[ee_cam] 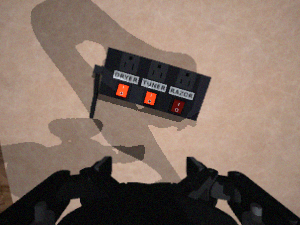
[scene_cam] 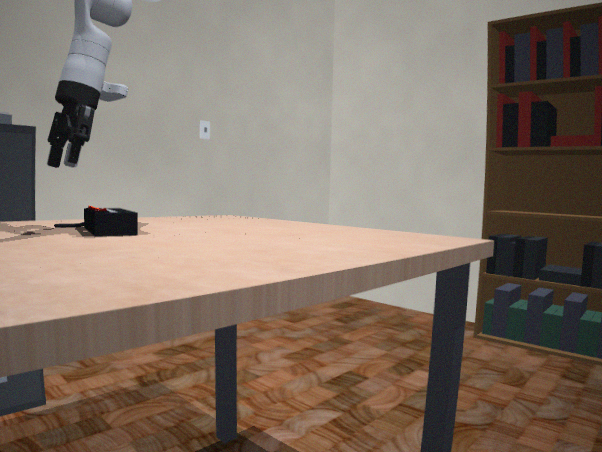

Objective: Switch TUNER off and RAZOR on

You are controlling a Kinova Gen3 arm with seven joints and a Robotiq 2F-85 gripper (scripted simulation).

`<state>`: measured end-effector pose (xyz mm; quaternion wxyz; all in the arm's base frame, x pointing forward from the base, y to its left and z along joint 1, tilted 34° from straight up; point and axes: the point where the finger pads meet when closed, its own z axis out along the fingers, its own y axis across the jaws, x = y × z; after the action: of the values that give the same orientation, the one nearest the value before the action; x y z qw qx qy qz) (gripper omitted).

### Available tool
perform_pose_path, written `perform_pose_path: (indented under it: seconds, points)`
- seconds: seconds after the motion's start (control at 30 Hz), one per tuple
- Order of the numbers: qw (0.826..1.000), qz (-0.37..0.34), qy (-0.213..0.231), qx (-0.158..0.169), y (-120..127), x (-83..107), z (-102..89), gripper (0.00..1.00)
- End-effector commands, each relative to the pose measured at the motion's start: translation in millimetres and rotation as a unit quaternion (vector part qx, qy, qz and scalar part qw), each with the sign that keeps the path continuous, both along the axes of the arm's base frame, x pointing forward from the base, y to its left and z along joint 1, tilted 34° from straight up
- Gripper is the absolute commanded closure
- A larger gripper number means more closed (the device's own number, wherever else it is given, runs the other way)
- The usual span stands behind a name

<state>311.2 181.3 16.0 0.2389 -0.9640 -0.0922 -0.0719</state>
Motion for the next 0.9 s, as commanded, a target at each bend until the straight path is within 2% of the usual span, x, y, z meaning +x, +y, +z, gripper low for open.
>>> perform_pose_path:
  seconds: [0.0, 0.87]
  points:
    - [1.0, 0.0, 0.0, 0.0, -0.5, -0.4, -0.2, 0.0]
    - [0.999, 0.011, -0.033, 0.006, 1.3, 7.3, -1.1, 0.0]
